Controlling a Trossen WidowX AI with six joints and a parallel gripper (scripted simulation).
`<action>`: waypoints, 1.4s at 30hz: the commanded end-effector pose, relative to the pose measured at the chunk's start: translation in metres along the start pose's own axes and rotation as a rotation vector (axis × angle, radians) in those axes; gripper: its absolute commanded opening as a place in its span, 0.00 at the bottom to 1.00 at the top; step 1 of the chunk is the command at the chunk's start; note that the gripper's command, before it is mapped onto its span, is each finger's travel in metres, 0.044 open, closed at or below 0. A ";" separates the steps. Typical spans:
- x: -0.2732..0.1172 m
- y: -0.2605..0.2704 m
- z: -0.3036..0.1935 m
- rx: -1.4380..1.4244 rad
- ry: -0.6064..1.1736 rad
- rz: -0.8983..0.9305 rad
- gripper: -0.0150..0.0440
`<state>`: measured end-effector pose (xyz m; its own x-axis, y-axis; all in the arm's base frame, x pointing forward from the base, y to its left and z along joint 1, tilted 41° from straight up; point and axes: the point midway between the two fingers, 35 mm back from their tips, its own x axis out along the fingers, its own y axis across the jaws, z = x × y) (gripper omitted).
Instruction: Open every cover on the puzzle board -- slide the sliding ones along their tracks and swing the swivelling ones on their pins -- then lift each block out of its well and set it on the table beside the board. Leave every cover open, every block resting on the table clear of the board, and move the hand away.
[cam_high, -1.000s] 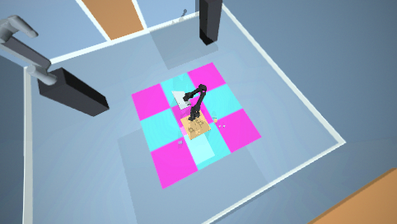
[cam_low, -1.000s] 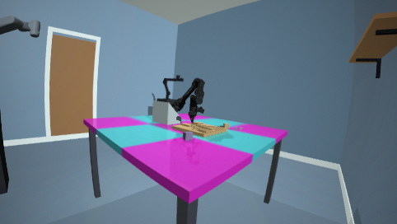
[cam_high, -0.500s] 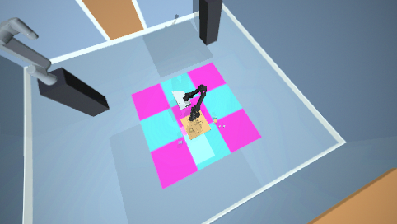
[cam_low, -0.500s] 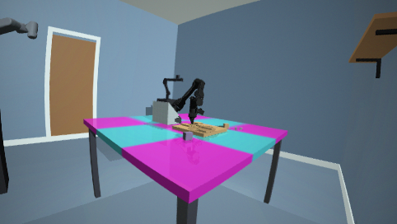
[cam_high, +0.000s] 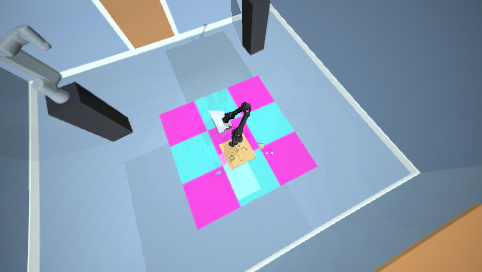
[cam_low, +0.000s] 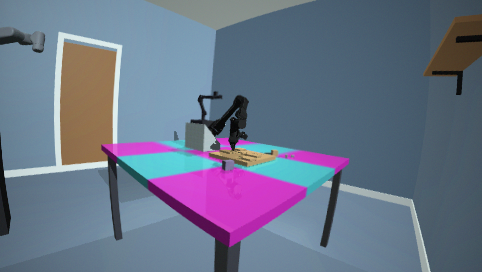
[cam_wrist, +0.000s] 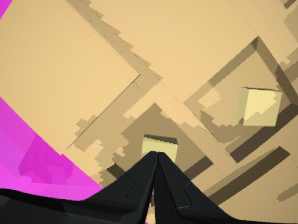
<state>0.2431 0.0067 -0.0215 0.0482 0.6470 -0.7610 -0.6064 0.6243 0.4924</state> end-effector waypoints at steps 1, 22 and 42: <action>0.001 0.003 -0.001 0.007 0.001 0.008 0.25; 0.001 0.003 -0.002 0.007 0.001 0.008 0.25; -0.006 0.000 0.000 0.005 0.000 0.004 0.25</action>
<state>0.2419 0.0051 -0.0191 0.0460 0.6522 -0.7567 -0.5983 0.6246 0.5019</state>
